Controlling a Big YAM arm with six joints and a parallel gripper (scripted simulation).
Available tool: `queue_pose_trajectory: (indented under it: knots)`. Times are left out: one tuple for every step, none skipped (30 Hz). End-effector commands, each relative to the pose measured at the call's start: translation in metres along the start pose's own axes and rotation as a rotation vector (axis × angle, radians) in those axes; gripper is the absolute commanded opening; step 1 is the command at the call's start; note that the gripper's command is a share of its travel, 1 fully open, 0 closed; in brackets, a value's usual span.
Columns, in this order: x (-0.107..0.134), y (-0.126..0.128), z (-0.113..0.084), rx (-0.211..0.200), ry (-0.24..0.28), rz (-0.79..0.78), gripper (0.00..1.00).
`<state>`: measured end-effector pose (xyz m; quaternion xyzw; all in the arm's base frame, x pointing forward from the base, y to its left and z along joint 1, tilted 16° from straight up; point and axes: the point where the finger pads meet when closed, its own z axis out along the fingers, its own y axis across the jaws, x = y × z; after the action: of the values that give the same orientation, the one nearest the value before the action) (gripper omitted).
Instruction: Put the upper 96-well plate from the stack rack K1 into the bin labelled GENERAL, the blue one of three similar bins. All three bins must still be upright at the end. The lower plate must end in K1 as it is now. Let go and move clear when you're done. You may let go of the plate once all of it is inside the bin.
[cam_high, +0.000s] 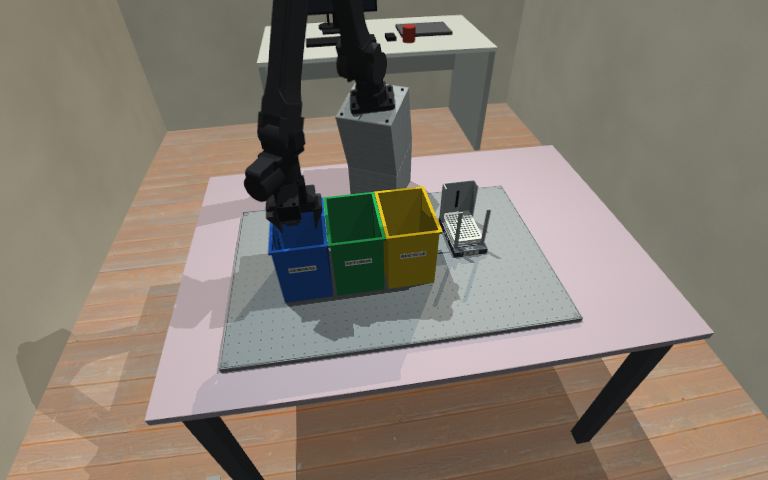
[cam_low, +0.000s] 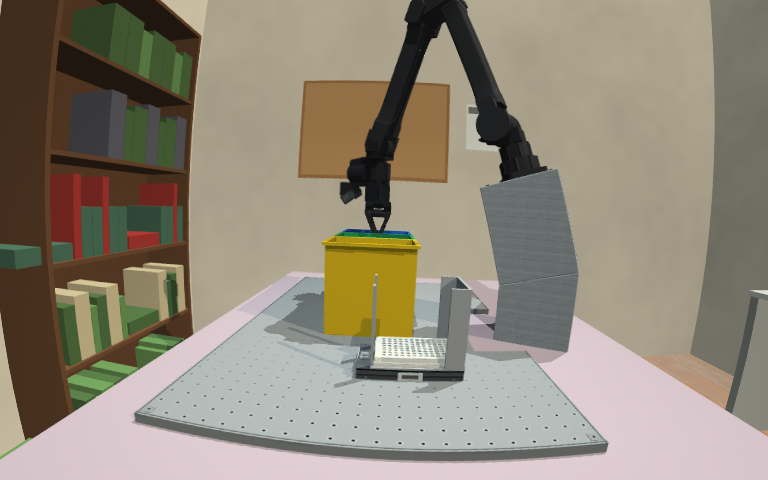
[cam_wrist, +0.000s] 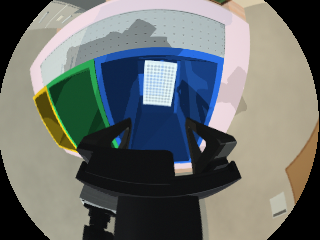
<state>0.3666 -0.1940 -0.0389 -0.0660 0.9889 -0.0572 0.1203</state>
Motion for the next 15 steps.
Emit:
queue_pose_trajectory:
  knots:
    - [-0.011,-0.006,-0.017,0.018,-0.023,0.0,0.82]
    - [-0.01,-0.005,-0.018,0.017,-0.022,0.0,0.82]
    - [-0.01,-0.005,-0.02,0.017,-0.021,0.0,0.82]
    - [-0.009,-0.005,-0.021,0.017,-0.021,0.0,0.82]
    - [-0.009,-0.005,-0.023,0.016,-0.02,0.0,0.82]
    - [-0.009,-0.005,-0.025,0.016,-0.02,0.0,0.82]
    - [-0.008,-0.005,-0.026,0.016,-0.02,0.0,0.82]
    - [-0.008,-0.005,-0.028,0.016,-0.02,0.0,0.82]
    - [-0.008,-0.006,-0.03,0.016,-0.02,0.0,0.82]
    - [-0.008,-0.006,-0.031,0.017,-0.02,0.0,0.82]
    - [-0.008,-0.006,-0.033,0.017,-0.02,0.0,0.82]
    - [-0.008,-0.006,-0.035,0.017,-0.02,0.0,0.82]
    - [-0.008,-0.006,-0.035,0.017,-0.02,0.0,0.82]
    - [-0.008,-0.006,-0.035,0.017,-0.02,0.0,0.82]
    - [-0.008,-0.007,-0.037,0.018,-0.021,0.0,0.82]
